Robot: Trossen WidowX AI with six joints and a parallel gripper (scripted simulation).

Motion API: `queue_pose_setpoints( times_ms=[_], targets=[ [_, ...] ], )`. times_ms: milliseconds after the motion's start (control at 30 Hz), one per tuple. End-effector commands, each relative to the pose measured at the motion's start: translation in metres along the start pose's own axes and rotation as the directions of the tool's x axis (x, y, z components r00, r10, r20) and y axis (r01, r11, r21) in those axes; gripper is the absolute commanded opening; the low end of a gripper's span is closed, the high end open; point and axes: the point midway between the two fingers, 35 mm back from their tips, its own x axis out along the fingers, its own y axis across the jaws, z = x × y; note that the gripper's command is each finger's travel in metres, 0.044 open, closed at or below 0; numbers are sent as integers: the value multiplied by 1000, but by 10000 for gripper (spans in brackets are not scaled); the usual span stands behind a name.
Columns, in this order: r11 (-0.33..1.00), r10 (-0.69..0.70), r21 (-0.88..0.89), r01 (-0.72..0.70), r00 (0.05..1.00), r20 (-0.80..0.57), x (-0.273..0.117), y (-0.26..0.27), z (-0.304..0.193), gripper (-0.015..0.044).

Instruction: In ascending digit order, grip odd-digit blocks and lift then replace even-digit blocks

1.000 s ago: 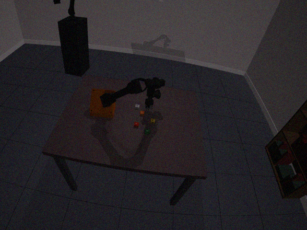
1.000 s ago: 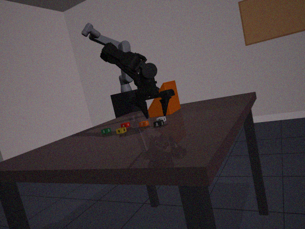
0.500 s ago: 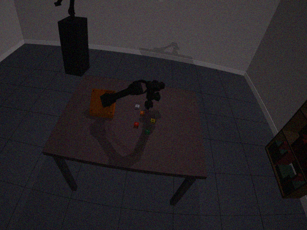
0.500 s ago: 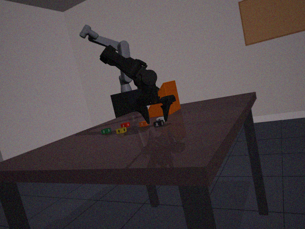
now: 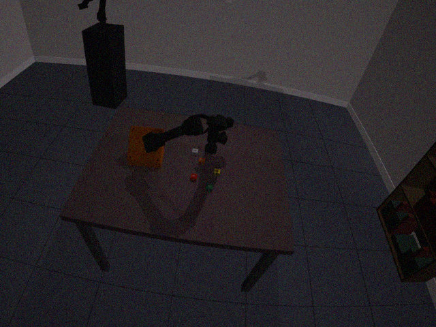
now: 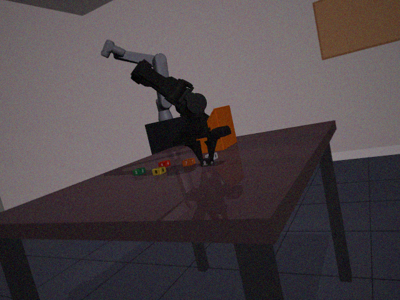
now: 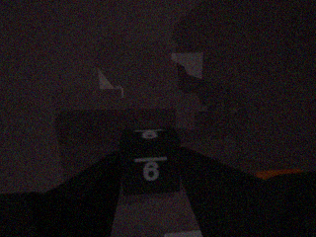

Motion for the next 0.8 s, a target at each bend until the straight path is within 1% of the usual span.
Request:
queue_pose_setpoints(
  times_ms=[0,333,667,700,767],
  targets=[
    [1000,-6,-8,6,1000,-1,1,-1,-1,120],
    [1000,-6,-8,6,1000,-1,1,-1,-1,120],
    [1000,-6,-8,6,1000,-1,1,-1,-1,382],
    [1000,-6,-8,6,1000,-1,1,-1,-1,400],
    [1000,-6,-8,6,1000,-1,1,-1,-1,400]
  ],
)
